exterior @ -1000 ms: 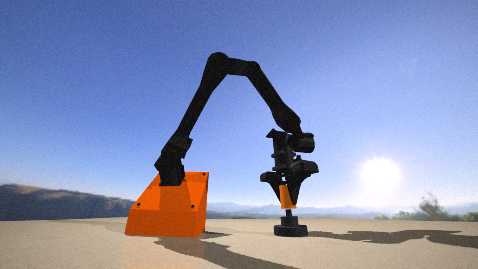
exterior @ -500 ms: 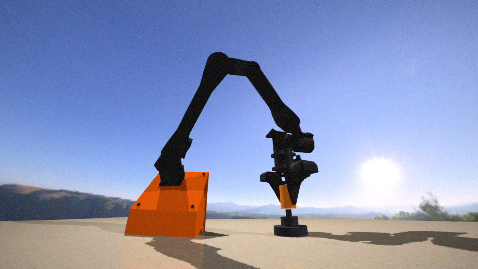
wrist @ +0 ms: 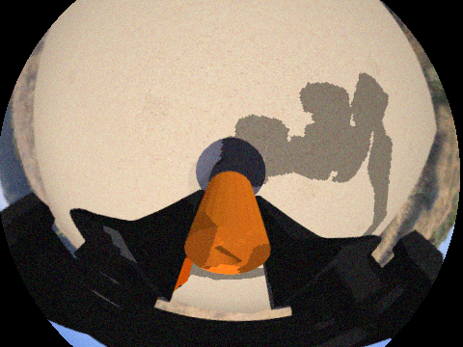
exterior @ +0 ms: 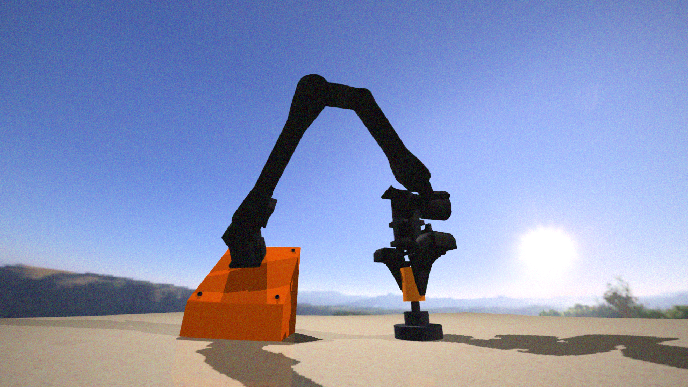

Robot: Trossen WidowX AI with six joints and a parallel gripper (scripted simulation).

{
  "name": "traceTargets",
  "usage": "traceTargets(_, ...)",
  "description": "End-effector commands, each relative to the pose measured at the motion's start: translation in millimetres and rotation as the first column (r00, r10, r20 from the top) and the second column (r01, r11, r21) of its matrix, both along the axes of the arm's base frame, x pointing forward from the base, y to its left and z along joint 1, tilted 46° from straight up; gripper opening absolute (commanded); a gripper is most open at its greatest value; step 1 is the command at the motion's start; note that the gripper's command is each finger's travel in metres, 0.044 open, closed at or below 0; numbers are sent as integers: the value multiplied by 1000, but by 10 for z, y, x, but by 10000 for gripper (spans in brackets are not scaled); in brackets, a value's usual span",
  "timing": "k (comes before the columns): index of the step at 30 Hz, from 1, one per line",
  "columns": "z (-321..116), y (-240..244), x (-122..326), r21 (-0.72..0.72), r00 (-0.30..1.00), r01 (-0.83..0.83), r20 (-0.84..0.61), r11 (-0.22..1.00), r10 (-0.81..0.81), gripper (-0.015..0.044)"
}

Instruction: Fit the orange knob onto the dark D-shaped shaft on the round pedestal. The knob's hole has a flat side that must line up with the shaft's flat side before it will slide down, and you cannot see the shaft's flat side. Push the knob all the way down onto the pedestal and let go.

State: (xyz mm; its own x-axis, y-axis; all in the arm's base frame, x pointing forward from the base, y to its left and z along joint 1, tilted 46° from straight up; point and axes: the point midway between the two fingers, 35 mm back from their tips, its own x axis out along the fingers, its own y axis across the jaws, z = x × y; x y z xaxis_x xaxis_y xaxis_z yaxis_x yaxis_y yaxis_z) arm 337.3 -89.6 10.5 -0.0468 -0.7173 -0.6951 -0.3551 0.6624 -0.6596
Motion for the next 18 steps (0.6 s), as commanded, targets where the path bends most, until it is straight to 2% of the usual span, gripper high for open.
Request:
traceTargets(1,5,-14,-2,-5,1000,-3,-1,1000,3,0)
traceTargets(12,35,25,9,-4,1000,-9,-8,1000,9,0)
traceTargets(18,43,36,17,15,980,-140,-143,990,140,0)
